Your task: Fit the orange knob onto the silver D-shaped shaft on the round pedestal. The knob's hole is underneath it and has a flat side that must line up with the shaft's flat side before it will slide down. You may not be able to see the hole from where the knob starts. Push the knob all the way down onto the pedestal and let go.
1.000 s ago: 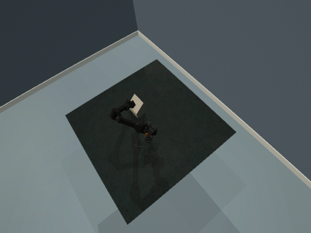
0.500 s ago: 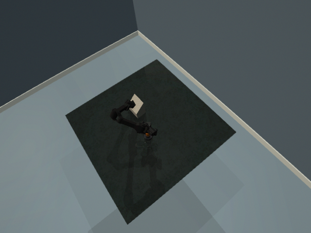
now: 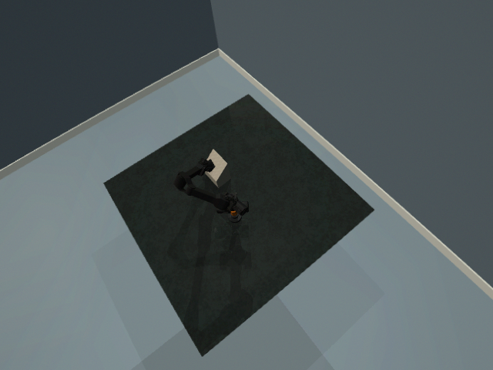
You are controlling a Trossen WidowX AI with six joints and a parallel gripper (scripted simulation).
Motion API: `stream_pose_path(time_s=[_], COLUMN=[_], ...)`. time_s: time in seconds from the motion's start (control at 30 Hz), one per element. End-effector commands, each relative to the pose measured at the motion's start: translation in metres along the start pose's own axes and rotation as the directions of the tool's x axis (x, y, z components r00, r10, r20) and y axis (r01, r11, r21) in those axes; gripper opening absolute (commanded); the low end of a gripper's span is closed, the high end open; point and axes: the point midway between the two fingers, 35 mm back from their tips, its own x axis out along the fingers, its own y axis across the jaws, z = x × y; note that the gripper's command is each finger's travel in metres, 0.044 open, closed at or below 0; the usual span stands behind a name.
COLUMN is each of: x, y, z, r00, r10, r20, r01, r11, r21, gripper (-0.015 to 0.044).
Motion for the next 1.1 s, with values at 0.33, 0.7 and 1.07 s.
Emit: stream_pose_path(time_s=[0.33,0.7,1.07], x=[-0.002,-0.0011,0.0027], y=[0.003,-0.0009,-0.0014], z=[0.0,-0.0017,-0.002], r00=[1.0,1.0,1.0], r10=[-0.005,-0.005,-0.005], r20=[-0.006,-0.006,-0.006], r01=[0.005,0.005,0.005], r11=[1.0,1.0,1.0], r21=[-0.014,-0.014,-0.014], gripper=[0.0,0.0,0.0])
